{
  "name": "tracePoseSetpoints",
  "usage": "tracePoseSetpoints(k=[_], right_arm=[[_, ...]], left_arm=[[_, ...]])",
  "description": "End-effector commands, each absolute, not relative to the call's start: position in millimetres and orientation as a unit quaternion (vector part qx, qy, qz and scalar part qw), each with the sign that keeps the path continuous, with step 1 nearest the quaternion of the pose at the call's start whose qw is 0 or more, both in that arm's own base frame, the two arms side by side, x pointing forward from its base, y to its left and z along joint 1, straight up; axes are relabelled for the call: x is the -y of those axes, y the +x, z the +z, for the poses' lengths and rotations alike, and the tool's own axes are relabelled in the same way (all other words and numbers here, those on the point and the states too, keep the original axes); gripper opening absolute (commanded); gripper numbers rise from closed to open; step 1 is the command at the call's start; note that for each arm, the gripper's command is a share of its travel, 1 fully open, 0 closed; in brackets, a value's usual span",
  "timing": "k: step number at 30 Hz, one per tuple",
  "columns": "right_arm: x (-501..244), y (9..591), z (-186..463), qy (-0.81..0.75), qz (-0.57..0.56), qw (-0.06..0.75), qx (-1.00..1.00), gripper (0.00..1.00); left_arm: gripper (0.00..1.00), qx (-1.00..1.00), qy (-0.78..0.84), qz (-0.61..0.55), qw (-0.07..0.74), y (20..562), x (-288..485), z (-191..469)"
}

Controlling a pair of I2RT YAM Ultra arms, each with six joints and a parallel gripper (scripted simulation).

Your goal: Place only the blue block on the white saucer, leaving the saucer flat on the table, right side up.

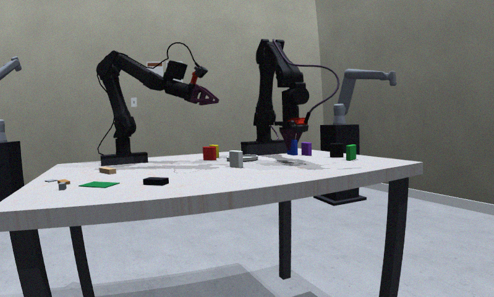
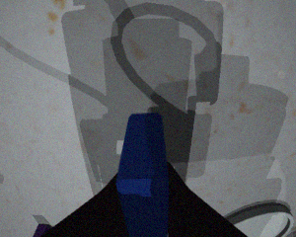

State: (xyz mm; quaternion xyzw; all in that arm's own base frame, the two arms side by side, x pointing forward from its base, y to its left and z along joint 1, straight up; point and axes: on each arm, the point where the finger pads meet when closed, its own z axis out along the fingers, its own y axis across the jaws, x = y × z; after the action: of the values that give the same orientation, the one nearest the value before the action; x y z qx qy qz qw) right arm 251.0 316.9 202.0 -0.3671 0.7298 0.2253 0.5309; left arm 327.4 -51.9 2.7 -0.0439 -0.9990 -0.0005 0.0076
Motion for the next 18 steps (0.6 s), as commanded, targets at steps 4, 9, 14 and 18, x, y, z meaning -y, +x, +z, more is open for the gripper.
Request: tracePoseSetpoints(k=[4, 9, 14, 18], right_arm=[[-311, 246, 196, -0.371, 0.216, 0.521, -0.737, 0.68], [-290, 219, 191, -0.385, 0.211, 0.496, -0.749, 0.68], [-265, 185, 199, -0.397, 0.222, 0.496, -0.74, 0.68], [-249, 167, 200, -0.403, 0.229, 0.498, -0.733, 0.68]], left_arm=[[0.13, 1.0, -0.024, -0.002, -0.003, 323, 60, 27], [0.13, 1.0, -0.01, -0.003, 0.009, 276, 83, 35], [0.13, 1.0, -0.016, -0.004, 0.009, 238, 105, 44], [0.13, 1.0, -0.018, 0.0, -0.003, 226, 117, 48]])
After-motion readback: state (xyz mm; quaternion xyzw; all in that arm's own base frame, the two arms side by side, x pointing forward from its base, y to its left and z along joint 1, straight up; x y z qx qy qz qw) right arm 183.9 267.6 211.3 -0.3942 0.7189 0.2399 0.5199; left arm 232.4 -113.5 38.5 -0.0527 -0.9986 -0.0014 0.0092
